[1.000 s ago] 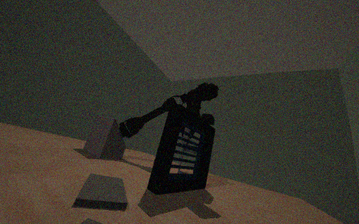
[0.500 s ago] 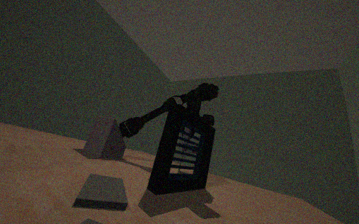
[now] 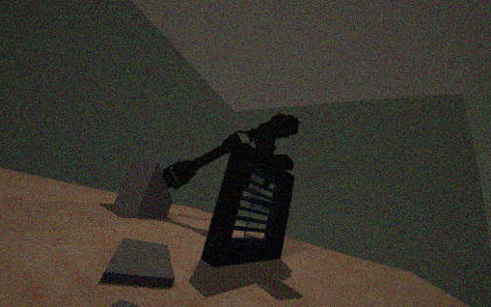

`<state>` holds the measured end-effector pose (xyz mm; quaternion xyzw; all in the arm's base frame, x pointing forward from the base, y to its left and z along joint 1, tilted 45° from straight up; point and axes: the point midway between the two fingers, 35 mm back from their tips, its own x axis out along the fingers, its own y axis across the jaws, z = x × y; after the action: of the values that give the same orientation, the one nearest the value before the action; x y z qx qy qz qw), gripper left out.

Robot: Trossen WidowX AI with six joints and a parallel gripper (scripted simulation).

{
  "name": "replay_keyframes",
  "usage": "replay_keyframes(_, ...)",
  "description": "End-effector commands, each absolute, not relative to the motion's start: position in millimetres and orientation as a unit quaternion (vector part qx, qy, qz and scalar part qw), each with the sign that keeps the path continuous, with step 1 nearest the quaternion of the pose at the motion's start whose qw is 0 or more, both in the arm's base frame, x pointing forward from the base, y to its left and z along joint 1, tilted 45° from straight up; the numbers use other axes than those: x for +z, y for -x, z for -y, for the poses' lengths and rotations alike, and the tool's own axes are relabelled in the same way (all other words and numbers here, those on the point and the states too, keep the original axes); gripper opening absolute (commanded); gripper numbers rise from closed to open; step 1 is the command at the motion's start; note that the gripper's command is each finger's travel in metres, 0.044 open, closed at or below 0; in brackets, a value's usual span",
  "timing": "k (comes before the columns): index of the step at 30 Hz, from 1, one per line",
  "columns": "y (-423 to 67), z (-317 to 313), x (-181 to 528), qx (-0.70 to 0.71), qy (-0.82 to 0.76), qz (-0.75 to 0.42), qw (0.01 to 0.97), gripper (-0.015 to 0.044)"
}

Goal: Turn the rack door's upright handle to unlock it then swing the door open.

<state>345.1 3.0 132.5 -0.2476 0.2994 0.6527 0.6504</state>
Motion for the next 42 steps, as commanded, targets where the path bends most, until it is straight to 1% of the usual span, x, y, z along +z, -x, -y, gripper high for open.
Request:
replay_keyframes(1, -345.4, -3.2, 132.0, 0.624, 0.188, -0.356, 0.670, 0.0297)
replay_keyframes(11, -345.4, -3.2, 132.0, 0.517, 0.018, -0.498, 0.696, 0.0297)
replay_keyframes(21, -345.4, -3.2, 132.0, 0.379, -0.153, -0.610, 0.679, 0.0297)
replay_keyframes(31, -345.4, -3.2, 132.0, 0.218, -0.315, -0.684, 0.621, 0.0297)
replay_keyframes(42, -345.4, -3.2, 132.0, 0.026, -0.470, -0.718, 0.513, 0.0297)
